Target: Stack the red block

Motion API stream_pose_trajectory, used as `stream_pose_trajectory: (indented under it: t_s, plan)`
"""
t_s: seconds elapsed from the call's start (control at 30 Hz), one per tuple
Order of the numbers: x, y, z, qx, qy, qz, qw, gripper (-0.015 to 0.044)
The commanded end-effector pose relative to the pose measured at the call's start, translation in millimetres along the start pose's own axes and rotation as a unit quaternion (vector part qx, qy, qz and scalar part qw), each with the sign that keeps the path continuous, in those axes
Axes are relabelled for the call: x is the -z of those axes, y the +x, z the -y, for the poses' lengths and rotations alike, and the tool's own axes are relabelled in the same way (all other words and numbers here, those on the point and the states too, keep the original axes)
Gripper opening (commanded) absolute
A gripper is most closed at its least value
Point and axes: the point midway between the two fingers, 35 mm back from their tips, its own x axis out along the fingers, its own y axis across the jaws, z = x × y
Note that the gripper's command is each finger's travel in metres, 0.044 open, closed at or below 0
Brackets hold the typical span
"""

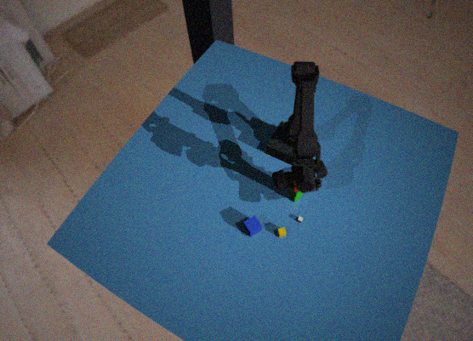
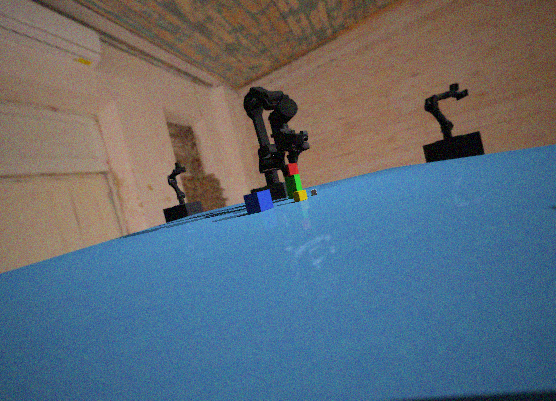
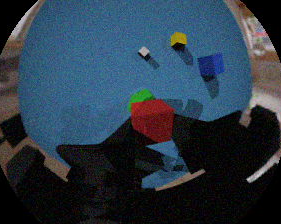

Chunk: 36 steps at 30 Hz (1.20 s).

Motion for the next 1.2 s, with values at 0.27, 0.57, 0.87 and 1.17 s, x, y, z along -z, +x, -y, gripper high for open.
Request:
stream_pose_trajectory:
  t_s: [0.27,0.57,0.87,1.17]
  plan:
    - [-0.5,0.2,-0.4,-0.001,0.002,0.001,1.0,0.0]
    - [-0.2,0.1,0.0,0.0,0.0,0.0,1.0,0.0184]
    - [-0.2,0.1,0.0,0.0,0.0,0.0,1.0,0.042]
    - [-0.2,0.1,0.0,0.0,0.0,0.0,1.0,0.044]
